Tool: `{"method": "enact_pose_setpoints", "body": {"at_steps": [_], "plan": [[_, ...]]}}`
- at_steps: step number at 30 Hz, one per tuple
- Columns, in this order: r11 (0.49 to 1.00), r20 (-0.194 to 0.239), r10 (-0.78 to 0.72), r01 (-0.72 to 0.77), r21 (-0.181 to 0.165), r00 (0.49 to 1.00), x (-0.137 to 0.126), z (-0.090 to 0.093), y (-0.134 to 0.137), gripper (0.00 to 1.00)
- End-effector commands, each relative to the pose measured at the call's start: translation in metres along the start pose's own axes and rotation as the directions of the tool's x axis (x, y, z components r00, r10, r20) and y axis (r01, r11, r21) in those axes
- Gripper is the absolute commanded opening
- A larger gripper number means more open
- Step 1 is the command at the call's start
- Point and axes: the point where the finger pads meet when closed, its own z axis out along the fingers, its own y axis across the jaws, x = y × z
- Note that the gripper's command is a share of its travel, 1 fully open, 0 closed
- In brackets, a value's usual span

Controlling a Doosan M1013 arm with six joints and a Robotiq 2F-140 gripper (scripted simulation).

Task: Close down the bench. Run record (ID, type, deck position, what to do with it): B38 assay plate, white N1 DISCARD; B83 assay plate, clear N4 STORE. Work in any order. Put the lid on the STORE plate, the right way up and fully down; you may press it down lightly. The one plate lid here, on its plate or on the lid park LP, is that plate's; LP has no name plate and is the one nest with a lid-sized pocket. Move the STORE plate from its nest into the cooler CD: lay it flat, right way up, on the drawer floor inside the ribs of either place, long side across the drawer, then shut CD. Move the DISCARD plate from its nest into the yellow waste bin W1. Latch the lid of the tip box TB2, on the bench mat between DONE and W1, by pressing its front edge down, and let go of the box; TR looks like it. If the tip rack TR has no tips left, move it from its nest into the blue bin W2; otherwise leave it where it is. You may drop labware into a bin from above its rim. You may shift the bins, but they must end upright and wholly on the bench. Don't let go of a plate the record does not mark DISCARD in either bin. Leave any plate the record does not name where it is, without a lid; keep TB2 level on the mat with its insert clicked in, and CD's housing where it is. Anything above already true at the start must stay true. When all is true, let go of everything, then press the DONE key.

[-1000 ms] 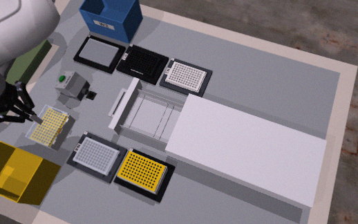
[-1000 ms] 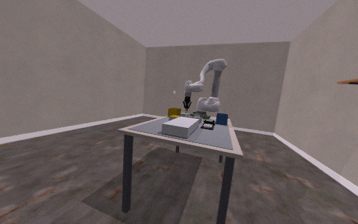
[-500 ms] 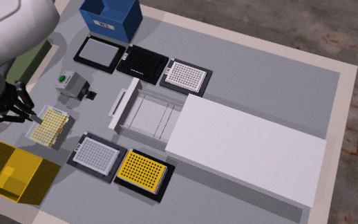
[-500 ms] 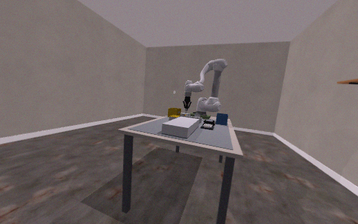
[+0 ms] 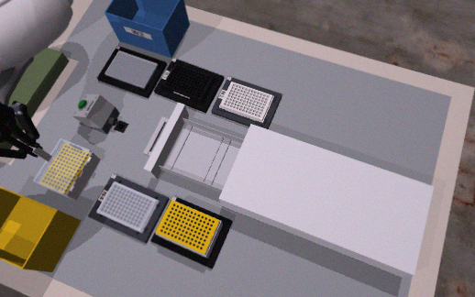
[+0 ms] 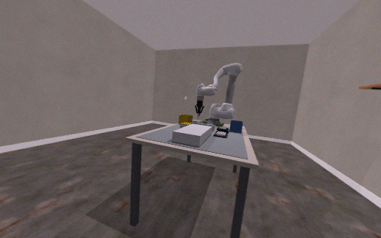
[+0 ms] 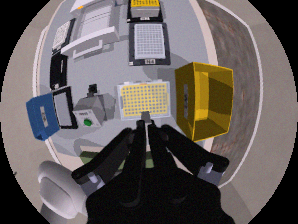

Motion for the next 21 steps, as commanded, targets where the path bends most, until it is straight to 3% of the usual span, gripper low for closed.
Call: {"method": "enact_pose_setpoints", "body": {"at_steps": [1,21], "plan": [[1.0,0.0,0.0,0.0,0.0,1.0,0.0,-0.007,0.0,0.0],[1.0,0.0,0.0,0.0,0.0,1.0,0.0,-0.043,0.0,0.0]]}}
